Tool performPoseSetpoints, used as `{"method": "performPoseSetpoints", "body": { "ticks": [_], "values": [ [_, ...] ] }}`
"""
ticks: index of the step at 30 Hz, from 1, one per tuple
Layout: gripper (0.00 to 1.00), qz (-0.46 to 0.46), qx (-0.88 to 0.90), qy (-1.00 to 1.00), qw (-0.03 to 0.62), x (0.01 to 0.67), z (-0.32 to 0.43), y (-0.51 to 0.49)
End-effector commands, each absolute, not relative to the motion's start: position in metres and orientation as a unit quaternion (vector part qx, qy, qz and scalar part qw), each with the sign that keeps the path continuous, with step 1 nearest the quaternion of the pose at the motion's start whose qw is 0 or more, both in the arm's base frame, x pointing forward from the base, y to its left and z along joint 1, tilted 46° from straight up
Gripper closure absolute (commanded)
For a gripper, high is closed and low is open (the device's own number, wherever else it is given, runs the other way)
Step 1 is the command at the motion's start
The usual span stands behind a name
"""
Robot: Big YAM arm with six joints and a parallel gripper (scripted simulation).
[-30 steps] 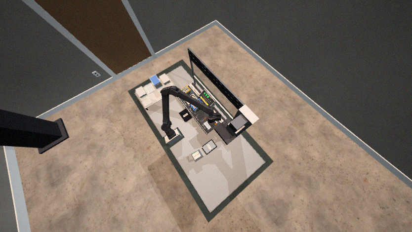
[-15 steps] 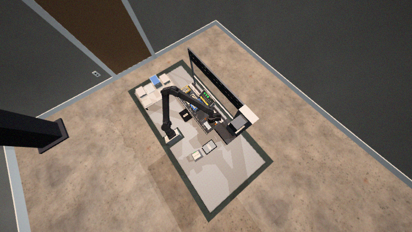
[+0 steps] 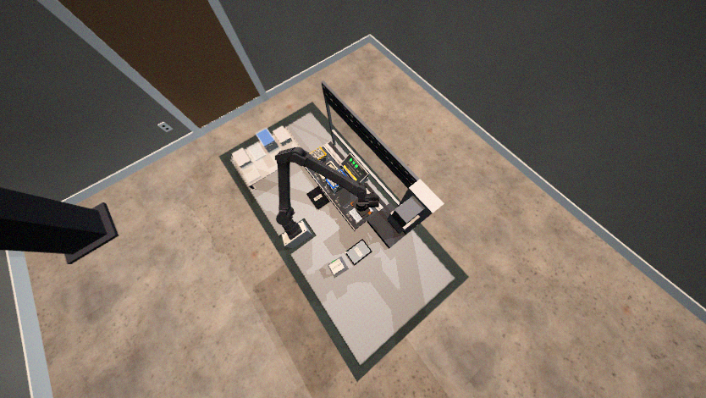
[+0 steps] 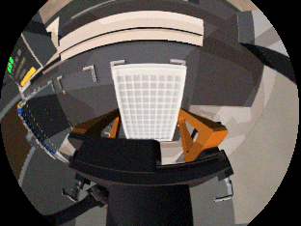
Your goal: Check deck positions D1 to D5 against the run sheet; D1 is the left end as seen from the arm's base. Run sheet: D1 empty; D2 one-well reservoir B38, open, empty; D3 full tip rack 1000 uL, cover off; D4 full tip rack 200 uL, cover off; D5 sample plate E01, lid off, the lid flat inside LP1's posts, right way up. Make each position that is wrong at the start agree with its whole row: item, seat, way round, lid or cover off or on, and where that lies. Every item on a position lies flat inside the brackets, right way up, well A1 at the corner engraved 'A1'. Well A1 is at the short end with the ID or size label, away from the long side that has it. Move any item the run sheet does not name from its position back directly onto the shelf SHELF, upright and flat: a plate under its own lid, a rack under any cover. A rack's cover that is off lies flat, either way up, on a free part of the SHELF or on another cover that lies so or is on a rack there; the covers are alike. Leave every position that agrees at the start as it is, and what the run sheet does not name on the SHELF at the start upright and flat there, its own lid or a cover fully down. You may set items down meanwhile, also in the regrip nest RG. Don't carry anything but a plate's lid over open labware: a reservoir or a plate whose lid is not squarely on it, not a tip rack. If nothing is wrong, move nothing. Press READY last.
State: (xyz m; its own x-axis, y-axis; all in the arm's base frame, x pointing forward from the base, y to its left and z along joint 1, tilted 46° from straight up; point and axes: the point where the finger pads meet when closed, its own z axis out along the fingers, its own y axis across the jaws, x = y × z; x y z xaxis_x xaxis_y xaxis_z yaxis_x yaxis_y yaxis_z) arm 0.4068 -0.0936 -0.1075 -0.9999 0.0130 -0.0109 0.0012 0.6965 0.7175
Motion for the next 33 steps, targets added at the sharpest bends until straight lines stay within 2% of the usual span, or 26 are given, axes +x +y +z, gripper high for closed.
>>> {"method": "performPoseSetpoints", "body": {
  "ticks": [1, 8, 10, 33],
  "values": [
    [1.00, 0.381, 0.003, 0.924, 0.027, 0.420, -0.100, -0.104],
    [1.00, 0.379, -0.001, 0.925, 0.027, 0.419, -0.097, -0.095],
    [1.00, 0.370, 0.004, 0.928, 0.049, 0.434, -0.091, -0.116],
    [1.00, 0.385, 0.007, 0.923, 0.018, 0.415, -0.115, -0.091]
  ]
}}
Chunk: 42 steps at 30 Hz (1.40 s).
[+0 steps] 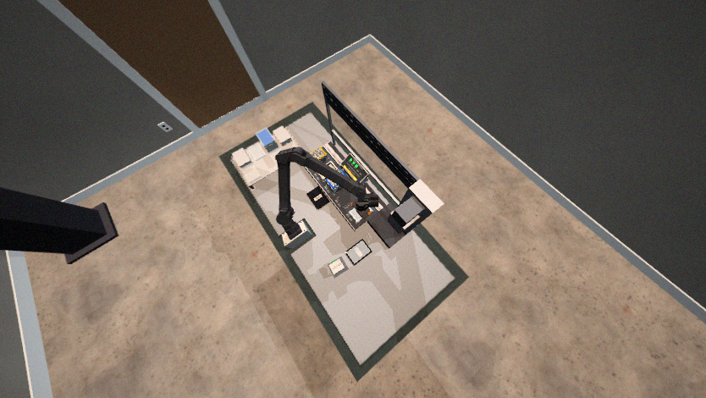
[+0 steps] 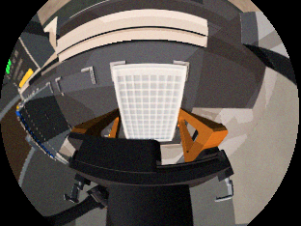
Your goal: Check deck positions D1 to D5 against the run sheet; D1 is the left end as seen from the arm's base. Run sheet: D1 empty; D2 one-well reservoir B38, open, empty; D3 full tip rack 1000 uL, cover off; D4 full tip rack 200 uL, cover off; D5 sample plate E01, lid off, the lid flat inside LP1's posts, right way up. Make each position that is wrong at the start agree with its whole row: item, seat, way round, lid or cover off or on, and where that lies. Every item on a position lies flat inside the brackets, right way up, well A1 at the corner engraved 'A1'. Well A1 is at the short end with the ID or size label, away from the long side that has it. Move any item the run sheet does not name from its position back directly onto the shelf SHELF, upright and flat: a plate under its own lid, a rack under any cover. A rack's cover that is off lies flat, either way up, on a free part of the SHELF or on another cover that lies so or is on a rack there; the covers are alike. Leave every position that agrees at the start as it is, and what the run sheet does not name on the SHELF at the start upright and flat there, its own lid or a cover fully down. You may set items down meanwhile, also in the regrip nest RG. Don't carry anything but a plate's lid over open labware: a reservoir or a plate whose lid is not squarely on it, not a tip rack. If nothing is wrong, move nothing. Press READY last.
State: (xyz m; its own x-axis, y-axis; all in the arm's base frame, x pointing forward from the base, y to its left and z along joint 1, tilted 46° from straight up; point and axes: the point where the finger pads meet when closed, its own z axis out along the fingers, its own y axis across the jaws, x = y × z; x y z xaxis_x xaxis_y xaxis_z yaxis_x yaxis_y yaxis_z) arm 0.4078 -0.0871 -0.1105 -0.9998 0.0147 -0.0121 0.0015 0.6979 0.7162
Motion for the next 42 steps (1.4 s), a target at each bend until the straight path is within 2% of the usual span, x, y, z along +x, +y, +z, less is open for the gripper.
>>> {"method": "performPoseSetpoints", "body": {
  "ticks": [1, 21, 22, 42],
  "values": [
    [1.00, 0.385, 0.008, 0.923, 0.017, 0.4142, -0.1151, -0.0909],
    [1.00, 0.386, 0.009, 0.922, 0.018, 0.4121, -0.1171, -0.0919],
    [0.00, 0.386, 0.009, 0.922, 0.018, 0.4121, -0.1171, -0.0919],
    [0.00, 0.386, 0.009, 0.922, 0.018, 0.4120, -0.1172, -0.0918]
  ]
}}
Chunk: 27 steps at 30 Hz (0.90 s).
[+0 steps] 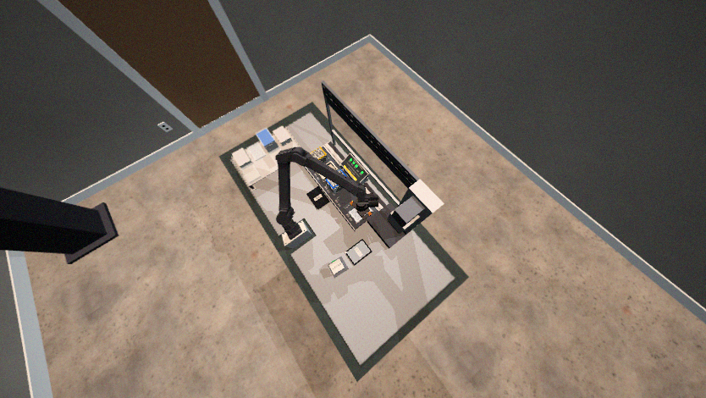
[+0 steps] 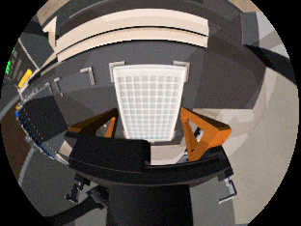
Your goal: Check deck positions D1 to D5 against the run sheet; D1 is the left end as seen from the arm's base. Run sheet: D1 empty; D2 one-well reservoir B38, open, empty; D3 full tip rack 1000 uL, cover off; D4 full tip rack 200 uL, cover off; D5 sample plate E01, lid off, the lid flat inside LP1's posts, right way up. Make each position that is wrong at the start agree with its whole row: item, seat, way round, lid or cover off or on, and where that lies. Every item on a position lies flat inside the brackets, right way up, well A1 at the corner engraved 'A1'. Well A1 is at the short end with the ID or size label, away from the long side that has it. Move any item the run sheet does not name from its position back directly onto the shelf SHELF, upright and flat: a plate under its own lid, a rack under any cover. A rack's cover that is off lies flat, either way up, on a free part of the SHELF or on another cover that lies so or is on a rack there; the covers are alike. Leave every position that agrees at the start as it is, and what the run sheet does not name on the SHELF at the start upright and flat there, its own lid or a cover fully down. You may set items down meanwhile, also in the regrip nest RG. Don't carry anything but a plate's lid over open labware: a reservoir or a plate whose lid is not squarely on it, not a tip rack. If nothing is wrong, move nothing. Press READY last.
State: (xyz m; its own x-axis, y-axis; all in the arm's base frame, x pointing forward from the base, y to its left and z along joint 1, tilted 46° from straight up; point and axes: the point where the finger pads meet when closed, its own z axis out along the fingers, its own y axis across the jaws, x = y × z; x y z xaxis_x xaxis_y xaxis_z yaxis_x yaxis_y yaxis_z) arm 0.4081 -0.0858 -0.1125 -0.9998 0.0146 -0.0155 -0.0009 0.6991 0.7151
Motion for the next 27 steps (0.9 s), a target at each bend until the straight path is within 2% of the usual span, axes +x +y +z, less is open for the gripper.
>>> {"method": "performPoseSetpoints", "body": {
  "ticks": [1, 22, 27],
  "values": [
    [0.00, 0.386, 0.009, 0.922, 0.018, 0.412, -0.117, -0.092],
    [0.00, 0.386, 0.009, 0.922, 0.018, 0.412, -0.117, -0.092],
    [0.00, 0.373, 0.002, 0.927, 0.044, 0.429, -0.091, -0.117]
  ]
}}
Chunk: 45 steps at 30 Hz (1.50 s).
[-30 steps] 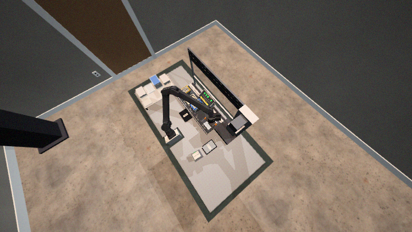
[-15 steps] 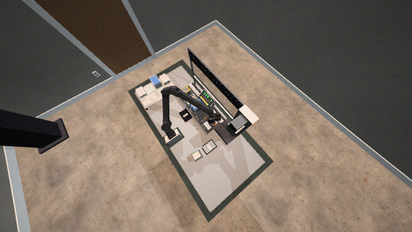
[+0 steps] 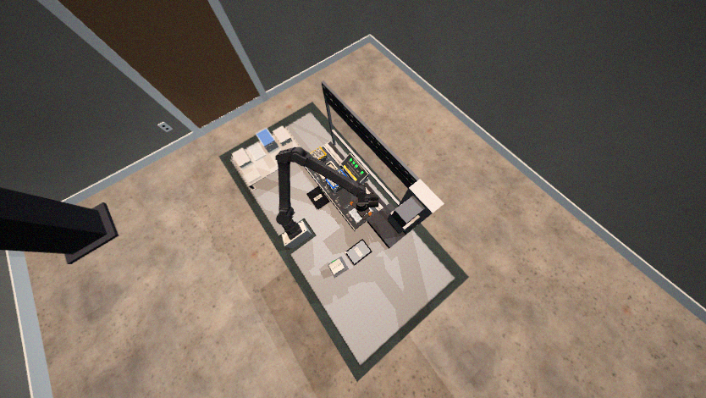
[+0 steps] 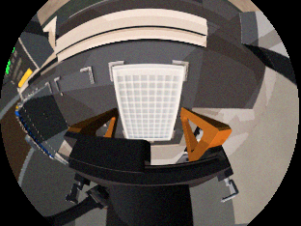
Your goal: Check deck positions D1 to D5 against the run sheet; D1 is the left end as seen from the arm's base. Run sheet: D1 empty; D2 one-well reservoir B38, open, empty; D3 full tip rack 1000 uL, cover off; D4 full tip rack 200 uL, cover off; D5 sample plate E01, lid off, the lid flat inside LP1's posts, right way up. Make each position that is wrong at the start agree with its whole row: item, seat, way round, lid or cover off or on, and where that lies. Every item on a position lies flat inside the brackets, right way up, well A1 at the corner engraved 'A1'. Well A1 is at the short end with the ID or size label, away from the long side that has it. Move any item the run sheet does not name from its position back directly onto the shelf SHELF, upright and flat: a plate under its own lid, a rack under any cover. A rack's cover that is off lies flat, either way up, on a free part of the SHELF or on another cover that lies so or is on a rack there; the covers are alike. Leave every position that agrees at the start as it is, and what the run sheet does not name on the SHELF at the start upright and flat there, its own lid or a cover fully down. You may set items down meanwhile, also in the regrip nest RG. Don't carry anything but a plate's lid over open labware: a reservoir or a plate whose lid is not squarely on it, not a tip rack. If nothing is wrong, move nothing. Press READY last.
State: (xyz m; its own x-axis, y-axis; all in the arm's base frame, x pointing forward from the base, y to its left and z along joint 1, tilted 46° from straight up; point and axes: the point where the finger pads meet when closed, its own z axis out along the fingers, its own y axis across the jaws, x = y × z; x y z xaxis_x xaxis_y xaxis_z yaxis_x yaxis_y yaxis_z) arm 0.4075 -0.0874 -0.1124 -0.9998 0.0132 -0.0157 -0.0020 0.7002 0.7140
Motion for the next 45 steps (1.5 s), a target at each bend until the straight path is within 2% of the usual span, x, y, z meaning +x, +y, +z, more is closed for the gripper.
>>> {"method": "performPoseSetpoints", "body": {
  "ticks": [1, 45],
  "values": [
    [0.00, 0.373, 0.002, 0.927, 0.044, 0.428, -0.090, -0.118],
    [0.00, 0.370, 0.001, 0.928, 0.044, 0.424, -0.043, -0.165]
  ]
}}
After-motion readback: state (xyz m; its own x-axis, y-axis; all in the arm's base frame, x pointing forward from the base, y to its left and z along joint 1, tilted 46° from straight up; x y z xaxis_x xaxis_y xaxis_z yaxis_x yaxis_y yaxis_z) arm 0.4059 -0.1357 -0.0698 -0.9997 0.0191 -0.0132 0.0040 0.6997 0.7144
